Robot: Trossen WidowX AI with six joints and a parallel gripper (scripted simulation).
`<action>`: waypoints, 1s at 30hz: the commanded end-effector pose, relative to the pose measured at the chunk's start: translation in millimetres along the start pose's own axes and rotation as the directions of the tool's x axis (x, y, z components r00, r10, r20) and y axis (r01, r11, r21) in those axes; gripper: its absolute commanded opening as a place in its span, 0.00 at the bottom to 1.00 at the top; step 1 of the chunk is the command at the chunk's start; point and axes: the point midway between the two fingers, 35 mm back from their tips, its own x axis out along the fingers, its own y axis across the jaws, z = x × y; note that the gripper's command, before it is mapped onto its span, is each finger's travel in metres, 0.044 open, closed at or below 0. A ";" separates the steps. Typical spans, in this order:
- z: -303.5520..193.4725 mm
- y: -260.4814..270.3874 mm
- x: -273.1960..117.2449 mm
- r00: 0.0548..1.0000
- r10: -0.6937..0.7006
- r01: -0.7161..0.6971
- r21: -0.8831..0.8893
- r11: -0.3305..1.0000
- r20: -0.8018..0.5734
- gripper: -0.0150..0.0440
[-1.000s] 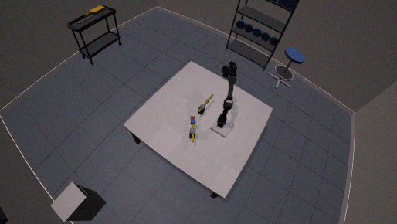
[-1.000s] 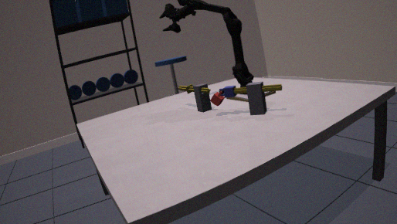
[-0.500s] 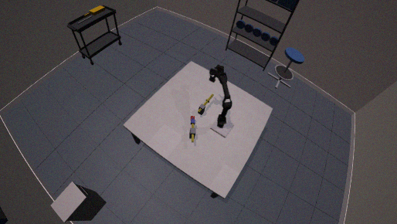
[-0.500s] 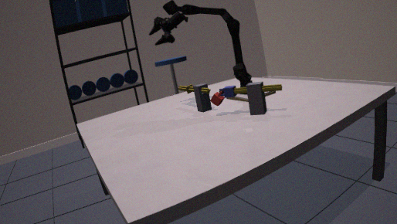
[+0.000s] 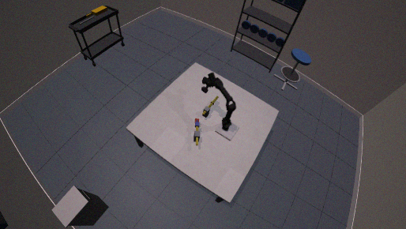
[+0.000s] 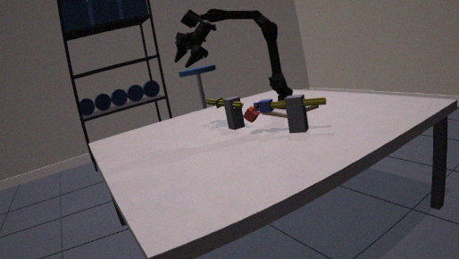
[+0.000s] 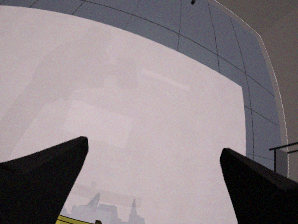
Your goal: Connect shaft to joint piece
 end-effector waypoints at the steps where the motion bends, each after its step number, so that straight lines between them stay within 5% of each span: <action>1: -3.6 48.6 16.4 0.991 0.106 -0.102 0.058 0.993 -0.075 1.00; 12: -24.9 179.6 20.4 0.900 0.322 -0.264 0.219 0.939 -0.295 1.00; 22: -71.9 281.1 -7.8 0.757 0.369 -0.231 0.307 0.923 -0.539 1.00; 30: -86.4 300.8 -18.2 0.720 0.353 -0.197 0.311 0.930 -0.598 1.00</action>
